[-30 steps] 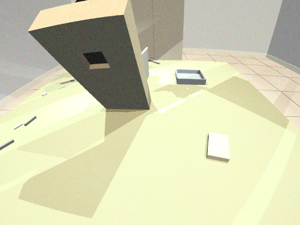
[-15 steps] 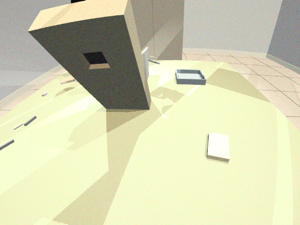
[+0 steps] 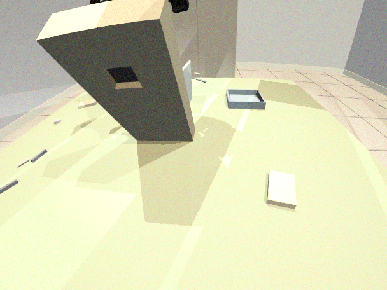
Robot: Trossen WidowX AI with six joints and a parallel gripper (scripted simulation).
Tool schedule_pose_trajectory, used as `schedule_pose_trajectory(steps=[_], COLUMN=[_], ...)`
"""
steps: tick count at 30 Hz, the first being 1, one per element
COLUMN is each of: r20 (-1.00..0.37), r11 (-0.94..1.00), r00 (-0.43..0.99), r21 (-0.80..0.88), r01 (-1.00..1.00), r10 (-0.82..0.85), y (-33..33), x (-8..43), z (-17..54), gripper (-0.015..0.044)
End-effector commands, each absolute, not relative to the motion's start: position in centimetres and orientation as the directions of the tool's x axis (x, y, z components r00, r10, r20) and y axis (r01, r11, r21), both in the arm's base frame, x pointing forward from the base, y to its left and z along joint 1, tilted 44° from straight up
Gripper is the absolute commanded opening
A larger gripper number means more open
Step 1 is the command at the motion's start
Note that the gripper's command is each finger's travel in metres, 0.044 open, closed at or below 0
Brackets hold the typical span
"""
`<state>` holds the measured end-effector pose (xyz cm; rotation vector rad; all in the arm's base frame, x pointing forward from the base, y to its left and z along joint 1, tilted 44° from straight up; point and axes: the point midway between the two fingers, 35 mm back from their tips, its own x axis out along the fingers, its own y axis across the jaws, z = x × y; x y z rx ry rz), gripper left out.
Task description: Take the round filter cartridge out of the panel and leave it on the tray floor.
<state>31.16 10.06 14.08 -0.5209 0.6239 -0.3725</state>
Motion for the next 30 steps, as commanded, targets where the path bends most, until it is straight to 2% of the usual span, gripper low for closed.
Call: schedule_pose_trajectory(steps=[1,30], r20=[-0.444,-0.447], r11=[0.788,0.79], r00=[0.744,0.742], r21=[-0.59,-0.588], r01=[0.176,0.177], r10=[-0.499,-0.499], y=[9.6,7.9], x=[31.2,34.1], z=[13.9,12.2], gripper=[0.0093,0.0093])
